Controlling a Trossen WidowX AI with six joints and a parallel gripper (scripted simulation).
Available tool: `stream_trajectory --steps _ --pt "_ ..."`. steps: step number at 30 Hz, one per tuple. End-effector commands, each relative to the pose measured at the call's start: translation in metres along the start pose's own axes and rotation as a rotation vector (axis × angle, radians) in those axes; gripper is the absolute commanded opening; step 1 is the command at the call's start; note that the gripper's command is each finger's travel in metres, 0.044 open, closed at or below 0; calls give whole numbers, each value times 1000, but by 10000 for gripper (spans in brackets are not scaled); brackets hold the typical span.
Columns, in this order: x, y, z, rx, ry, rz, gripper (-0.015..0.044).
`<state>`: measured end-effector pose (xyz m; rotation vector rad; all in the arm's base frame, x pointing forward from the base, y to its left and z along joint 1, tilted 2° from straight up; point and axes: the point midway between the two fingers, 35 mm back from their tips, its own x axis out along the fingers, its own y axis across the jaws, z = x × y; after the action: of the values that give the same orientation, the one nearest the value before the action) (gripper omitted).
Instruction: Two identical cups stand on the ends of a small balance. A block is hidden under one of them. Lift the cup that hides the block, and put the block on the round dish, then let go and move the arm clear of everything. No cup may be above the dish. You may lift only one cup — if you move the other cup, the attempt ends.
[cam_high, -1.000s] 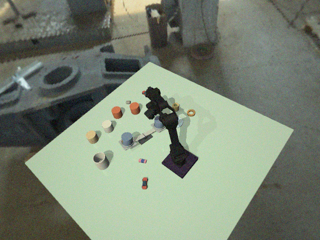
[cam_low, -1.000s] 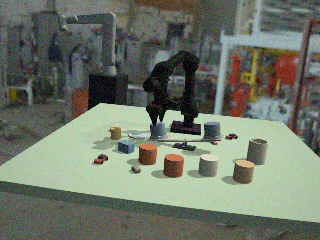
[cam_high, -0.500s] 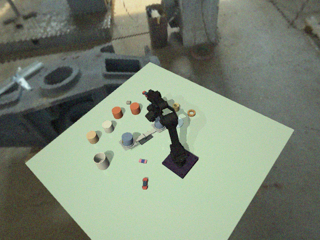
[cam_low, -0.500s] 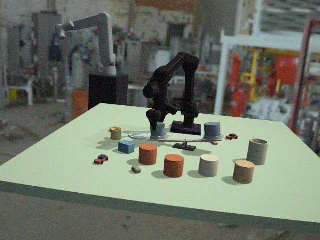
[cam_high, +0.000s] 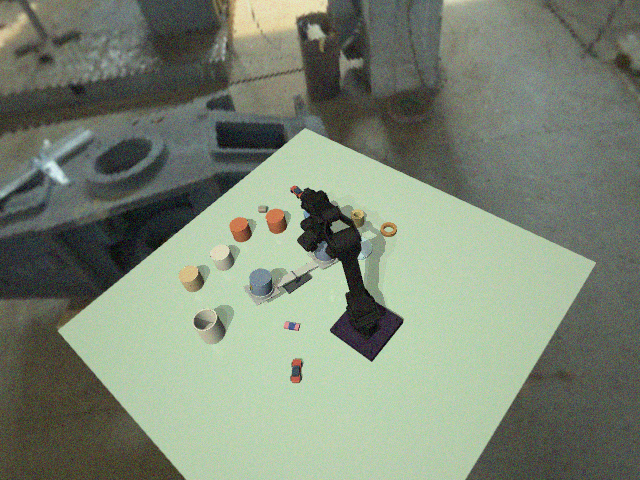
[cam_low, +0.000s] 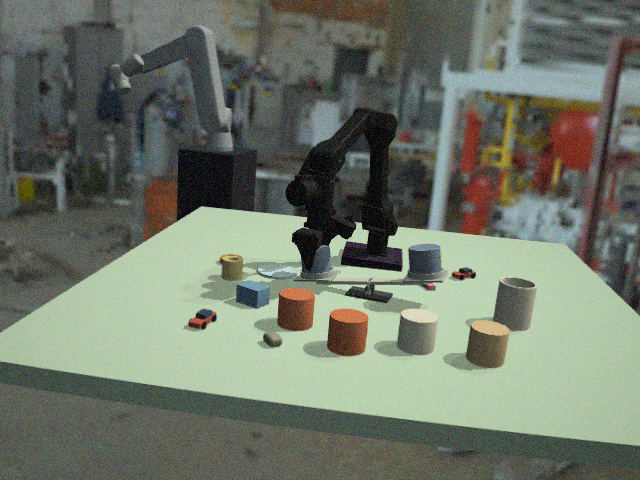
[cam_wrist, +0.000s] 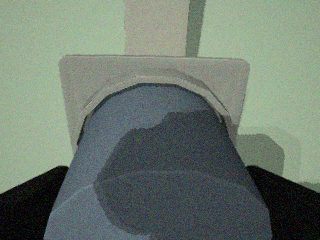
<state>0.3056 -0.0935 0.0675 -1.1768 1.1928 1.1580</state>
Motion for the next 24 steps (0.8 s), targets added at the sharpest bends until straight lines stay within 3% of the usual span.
stream_trajectory --steps 1,8,20,24 --pt "3 2 2 2 -8 7 355" --pt "3 2 2 2 -8 7 308" --pt "-7 -1 1 2 -8 6 0" --pt "-12 -2 0 2 -8 6 0"
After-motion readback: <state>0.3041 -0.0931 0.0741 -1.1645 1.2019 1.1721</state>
